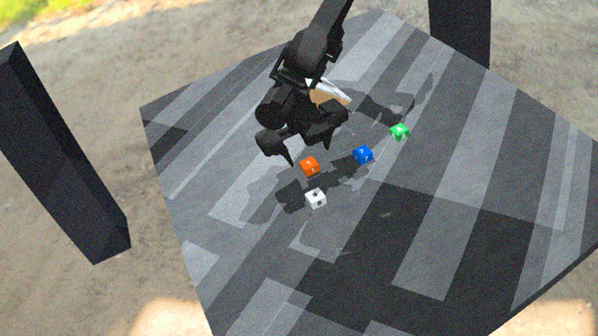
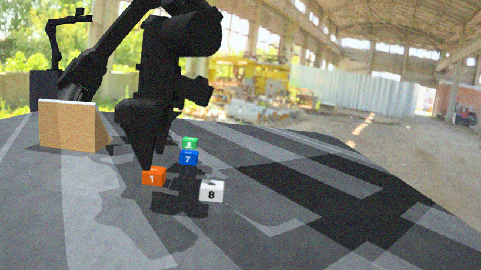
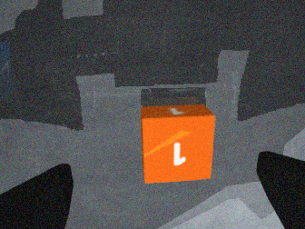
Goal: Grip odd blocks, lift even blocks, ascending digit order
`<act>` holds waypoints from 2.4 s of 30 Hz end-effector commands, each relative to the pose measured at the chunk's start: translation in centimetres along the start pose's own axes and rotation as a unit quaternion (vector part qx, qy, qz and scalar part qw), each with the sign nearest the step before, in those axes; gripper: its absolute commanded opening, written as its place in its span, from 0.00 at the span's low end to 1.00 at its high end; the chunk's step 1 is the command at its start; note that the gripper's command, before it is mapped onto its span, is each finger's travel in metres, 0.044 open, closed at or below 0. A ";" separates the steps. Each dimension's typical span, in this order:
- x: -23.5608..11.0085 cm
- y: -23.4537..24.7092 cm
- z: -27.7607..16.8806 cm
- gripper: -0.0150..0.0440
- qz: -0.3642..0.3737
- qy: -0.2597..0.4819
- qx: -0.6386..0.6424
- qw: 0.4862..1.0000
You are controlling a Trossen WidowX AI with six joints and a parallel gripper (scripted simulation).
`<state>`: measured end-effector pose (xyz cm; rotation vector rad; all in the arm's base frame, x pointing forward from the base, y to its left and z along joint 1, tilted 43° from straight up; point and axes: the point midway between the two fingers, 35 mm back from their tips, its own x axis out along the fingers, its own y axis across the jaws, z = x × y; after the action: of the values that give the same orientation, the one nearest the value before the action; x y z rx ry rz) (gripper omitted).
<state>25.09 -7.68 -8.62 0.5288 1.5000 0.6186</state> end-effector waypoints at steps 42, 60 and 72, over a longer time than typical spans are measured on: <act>2.2 0.2 -0.3 0.46 0.005 0.003 0.004 1.000; 2.2 0.2 -0.3 0.93 0.005 0.003 0.004 1.000; -5.4 -0.1 0.0 0.75 0.003 0.003 0.005 1.000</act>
<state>24.88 -9.20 -6.61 0.5530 1.5203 0.6262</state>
